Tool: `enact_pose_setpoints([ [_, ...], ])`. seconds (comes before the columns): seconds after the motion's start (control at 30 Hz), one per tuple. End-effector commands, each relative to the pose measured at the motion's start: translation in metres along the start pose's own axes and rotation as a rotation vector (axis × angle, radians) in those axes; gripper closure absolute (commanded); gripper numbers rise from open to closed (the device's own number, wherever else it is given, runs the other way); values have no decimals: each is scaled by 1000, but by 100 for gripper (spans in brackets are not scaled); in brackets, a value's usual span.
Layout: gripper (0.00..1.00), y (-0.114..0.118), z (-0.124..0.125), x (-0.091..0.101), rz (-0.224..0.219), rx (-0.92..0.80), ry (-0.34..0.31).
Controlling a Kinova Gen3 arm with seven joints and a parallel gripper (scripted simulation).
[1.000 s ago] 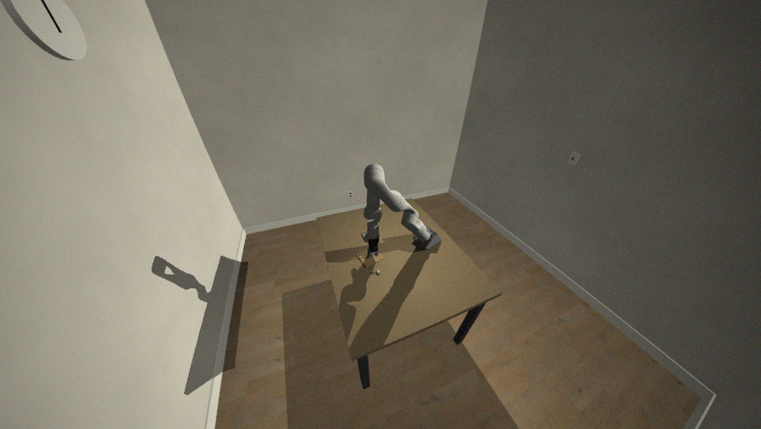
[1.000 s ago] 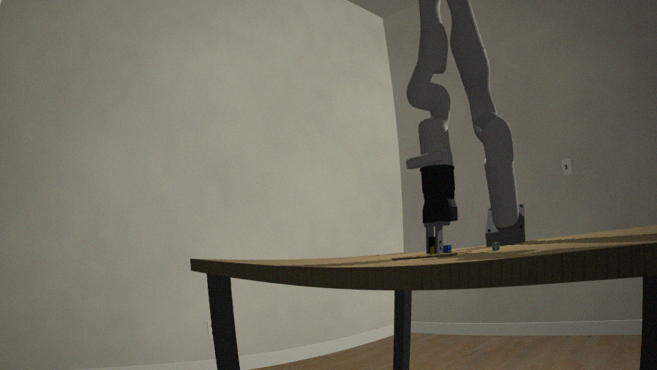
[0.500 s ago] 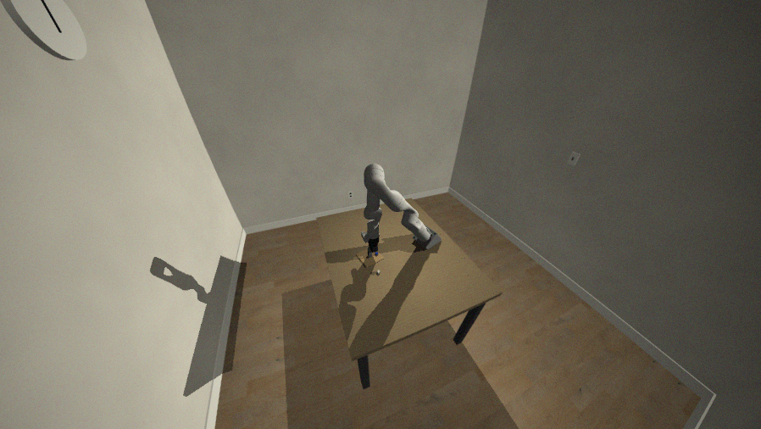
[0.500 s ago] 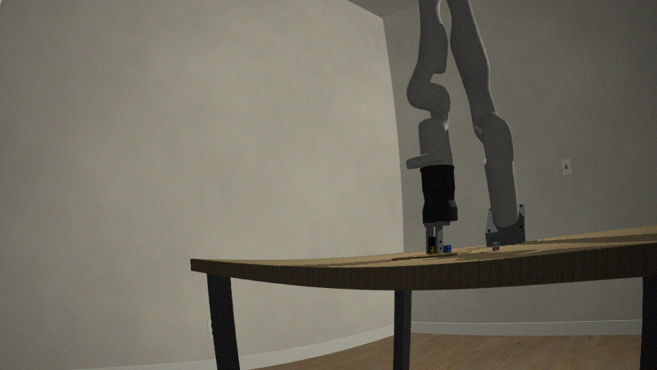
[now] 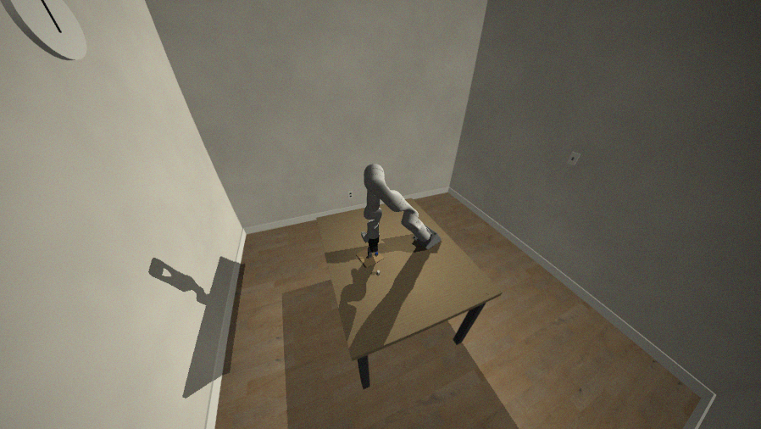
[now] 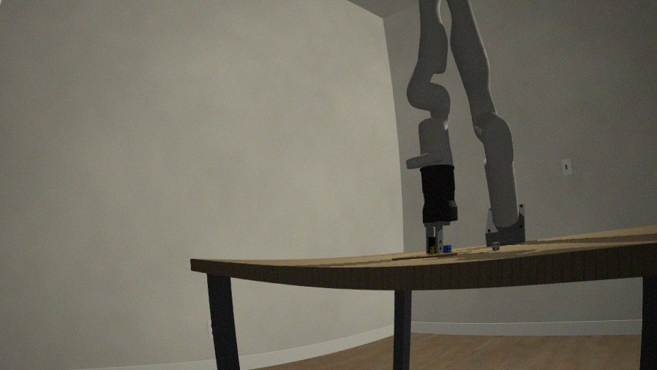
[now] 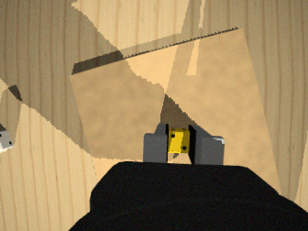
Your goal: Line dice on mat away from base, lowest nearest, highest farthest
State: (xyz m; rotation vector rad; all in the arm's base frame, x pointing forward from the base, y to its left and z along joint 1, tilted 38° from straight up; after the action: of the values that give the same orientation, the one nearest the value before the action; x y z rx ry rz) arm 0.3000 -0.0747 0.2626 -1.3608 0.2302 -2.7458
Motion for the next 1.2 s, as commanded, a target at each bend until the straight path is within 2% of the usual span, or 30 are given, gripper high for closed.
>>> enact_pose_setpoints([
  [0.0, 66, 0, 0, 0, -1, 0, 1],
  [0.03, 60, 0, 0, 0, -1, 0, 1],
  [0.1, 60, 0, 0, 0, -1, 0, 1],
  [0.13, 54, 0, 0, 0, -1, 0, 1],
  [0.2, 54, 0, 0, 0, -1, 0, 1],
  [0.23, 48, 0, 0, 0, -1, 0, 1],
  [0.3, 48, 0, 0, 0, -1, 0, 1],
  [0.33, 42, 0, 0, 0, -1, 0, 1],
  [0.4, 42, 0, 0, 0, -1, 0, 1],
  [0.43, 36, 0, 0, 0, -1, 0, 1],
  [1.17, 36, 0, 0, 2, 0, 0, 1],
])
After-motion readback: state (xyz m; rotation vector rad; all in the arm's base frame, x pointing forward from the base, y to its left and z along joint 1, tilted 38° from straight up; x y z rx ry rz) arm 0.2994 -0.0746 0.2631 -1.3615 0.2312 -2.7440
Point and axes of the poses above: the point where the finger pads meet when closed, its own x axis back along the fingers, its own y axis across the jaws, z = x × y, the point moved 9 cm from there along x, back along the fingers, and after that the axes turned 4 degrees about x, right-handed, at the moved point
